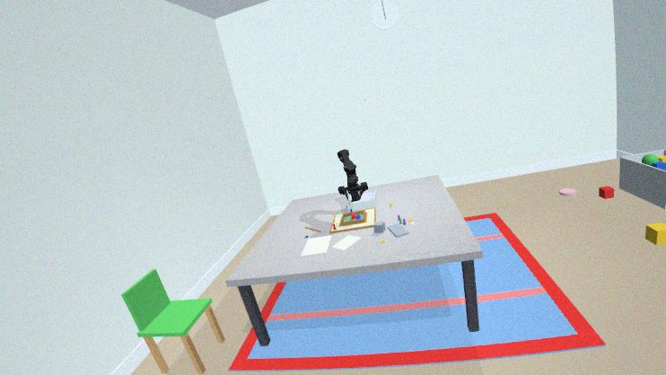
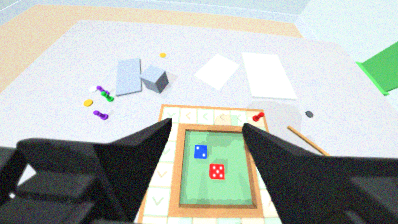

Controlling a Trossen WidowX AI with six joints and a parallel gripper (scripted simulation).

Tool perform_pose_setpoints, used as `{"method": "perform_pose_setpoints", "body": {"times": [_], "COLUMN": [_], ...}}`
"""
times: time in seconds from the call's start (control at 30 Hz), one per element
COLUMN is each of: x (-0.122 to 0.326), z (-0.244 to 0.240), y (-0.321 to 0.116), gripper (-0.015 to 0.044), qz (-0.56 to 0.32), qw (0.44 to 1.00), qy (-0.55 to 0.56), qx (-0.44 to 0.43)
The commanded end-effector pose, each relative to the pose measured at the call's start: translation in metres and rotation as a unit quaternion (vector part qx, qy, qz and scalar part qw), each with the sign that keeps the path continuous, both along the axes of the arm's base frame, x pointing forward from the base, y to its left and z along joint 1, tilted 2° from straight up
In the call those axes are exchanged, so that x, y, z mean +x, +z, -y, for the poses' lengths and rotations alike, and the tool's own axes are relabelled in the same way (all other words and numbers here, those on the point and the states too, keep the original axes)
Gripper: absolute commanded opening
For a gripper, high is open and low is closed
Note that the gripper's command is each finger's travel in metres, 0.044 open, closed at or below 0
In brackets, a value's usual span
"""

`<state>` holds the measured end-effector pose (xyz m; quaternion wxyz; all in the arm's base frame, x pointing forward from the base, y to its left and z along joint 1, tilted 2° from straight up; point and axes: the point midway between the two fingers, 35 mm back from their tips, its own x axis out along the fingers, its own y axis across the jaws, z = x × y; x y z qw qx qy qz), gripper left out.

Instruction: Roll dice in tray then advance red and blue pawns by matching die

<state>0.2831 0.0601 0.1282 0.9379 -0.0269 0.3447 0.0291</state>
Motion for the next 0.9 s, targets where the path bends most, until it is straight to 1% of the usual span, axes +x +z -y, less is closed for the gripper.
{"method": "perform_pose_setpoints", "body": {"times": [0.0, 0.07, 0.3, 0.5, 0.63, 0.67, 0.7, 0.77, 0.87], "x": [-0.001, 0.002, 0.015, 0.027, 0.027, 0.027, 0.027, 0.034, 0.062], "z": [0.001, 0.000, 0.000, 0.062, 0.070, 0.059, 0.059, 0.063, 0.084], "y": [0.004, 0.000, -0.022, -0.036, -0.037, -0.035, -0.035, -0.035, -0.038], "gripper": [0.0440, 0.0440, 0.0440, 0.0440, 0.0440, 0.0440, 0.0440, 0.0387, 0.0309], "qz": [-0.008, -0.046, -0.245, -0.395, -0.412, -0.376, -0.376, -0.378, -0.387], "qw": [1.000, 0.999, 0.969, 0.918, 0.911, 0.925, 0.925, 0.924, 0.918], "qy": [-0.003, -0.003, -0.006, -0.018, -0.018, -0.023, -0.023, -0.010, 0.046], "qx": [-0.002, -0.008, -0.027, -0.036, -0.033, -0.042, -0.042, -0.048, -0.075]}}
